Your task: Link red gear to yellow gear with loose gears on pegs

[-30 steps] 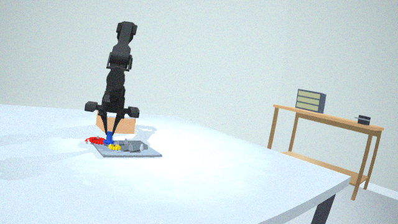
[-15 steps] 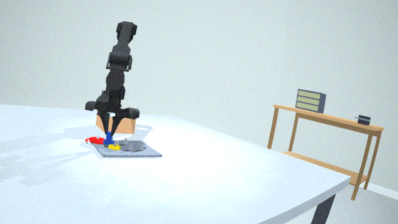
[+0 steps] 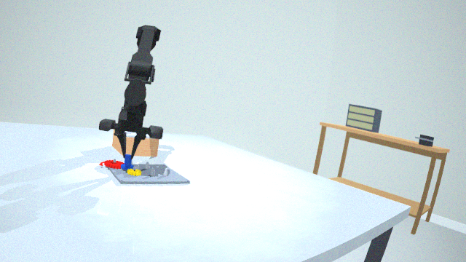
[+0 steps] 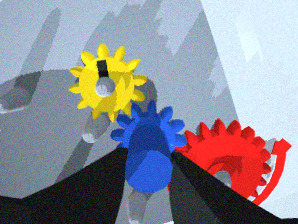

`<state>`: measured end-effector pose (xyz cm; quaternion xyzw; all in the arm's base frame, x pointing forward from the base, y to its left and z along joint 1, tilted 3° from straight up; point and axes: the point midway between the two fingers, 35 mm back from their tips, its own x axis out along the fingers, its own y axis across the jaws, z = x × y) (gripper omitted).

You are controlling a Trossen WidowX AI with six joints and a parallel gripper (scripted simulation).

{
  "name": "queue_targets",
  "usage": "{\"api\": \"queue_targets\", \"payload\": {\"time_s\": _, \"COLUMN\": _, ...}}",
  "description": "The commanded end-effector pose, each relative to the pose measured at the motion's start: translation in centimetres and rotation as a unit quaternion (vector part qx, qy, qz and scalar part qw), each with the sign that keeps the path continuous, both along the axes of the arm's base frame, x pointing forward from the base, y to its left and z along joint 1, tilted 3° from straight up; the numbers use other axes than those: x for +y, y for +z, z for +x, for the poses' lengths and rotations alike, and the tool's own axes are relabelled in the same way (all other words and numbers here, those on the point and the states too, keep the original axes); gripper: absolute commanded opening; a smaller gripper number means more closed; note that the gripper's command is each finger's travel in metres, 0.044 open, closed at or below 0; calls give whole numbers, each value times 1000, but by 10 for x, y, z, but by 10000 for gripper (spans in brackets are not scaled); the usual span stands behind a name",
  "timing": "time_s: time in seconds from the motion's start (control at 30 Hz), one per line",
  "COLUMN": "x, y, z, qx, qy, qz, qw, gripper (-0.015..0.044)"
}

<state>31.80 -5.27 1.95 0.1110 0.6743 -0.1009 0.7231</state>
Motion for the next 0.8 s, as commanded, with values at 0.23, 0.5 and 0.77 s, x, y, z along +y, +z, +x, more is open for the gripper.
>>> {"api": "queue_targets", "payload": {"time_s": 0.23, "x": 0, "y": -2, "z": 1, "qx": 1, "qy": 121, "qz": -7, "qw": 993, "gripper": 0}}
{"api": "queue_targets", "payload": {"time_s": 0.5, "x": 1, "y": -3, "z": 0, "qx": 1, "qy": 71, "qz": -4, "qw": 997, "gripper": 0}}
{"api": "queue_targets", "payload": {"time_s": 0.77, "x": 0, "y": -3, "z": 0, "qx": 2, "qy": -35, "qz": 3, "qw": 999, "gripper": 0}}
